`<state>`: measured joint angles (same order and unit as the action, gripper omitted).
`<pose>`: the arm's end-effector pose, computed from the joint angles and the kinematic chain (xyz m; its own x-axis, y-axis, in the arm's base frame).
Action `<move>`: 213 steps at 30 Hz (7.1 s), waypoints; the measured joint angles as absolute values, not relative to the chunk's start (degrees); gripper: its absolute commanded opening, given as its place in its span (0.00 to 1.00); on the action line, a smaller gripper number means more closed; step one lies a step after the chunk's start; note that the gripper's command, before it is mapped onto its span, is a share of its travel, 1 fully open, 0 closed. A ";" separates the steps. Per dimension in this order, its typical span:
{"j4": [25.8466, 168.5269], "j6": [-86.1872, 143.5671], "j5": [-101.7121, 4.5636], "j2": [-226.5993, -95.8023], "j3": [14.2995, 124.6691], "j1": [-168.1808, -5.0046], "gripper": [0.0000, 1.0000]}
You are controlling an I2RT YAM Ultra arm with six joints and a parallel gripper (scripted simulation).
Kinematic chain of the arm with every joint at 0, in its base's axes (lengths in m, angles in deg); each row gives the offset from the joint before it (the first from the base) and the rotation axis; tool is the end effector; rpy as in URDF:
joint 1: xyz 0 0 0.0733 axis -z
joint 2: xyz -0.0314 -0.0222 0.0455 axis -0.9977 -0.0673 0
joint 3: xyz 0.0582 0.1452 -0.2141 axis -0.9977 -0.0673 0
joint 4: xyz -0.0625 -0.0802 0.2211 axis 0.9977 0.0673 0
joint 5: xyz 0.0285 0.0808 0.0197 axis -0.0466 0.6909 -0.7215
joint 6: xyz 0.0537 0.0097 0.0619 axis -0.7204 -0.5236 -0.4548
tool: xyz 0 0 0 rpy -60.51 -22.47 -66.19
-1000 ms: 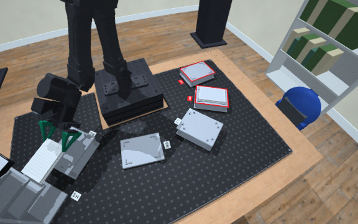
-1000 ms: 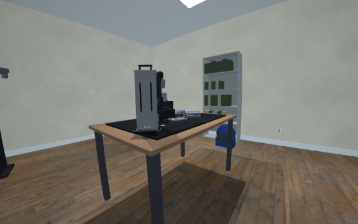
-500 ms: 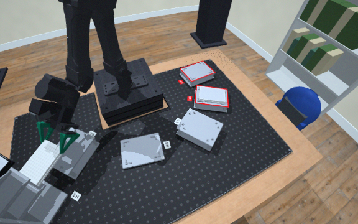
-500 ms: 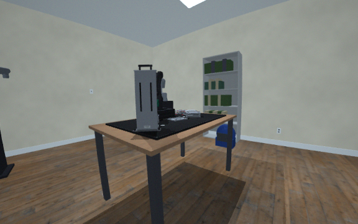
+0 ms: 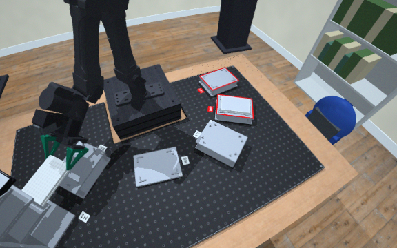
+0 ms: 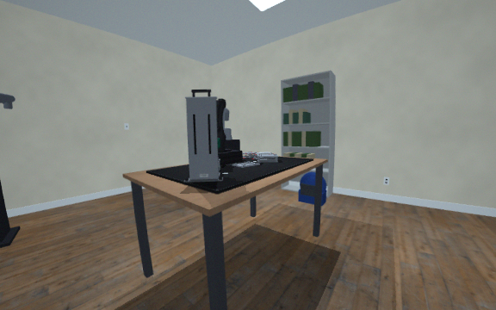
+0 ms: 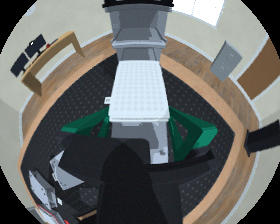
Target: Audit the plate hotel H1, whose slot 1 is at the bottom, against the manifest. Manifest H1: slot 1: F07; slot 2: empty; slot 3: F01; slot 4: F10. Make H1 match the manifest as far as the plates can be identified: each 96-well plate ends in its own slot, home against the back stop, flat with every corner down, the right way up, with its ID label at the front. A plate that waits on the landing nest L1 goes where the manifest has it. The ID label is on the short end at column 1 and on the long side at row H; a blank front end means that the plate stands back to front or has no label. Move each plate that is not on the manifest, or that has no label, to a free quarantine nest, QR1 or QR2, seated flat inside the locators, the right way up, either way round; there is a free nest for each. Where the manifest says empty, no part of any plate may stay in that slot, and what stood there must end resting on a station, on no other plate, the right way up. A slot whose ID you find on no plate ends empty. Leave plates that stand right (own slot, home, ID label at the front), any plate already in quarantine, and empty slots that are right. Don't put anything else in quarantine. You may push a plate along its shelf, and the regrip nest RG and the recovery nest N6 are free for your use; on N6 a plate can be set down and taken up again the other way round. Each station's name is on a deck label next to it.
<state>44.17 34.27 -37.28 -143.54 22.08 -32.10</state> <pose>0.1758 -0.2156 0.1253 -0.3544 0.3264 -0.8763 0.6581 0.7528 0.0142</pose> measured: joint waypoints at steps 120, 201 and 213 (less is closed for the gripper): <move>39.28 33.25 -39.40 -157.48 31.61 -34.51 0.86; 36.04 33.57 -38.35 -153.13 23.74 -33.02 1.00; 35.54 34.03 -37.54 -149.53 19.37 -31.95 1.00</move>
<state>35.54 34.03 -37.54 -149.53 19.37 -31.95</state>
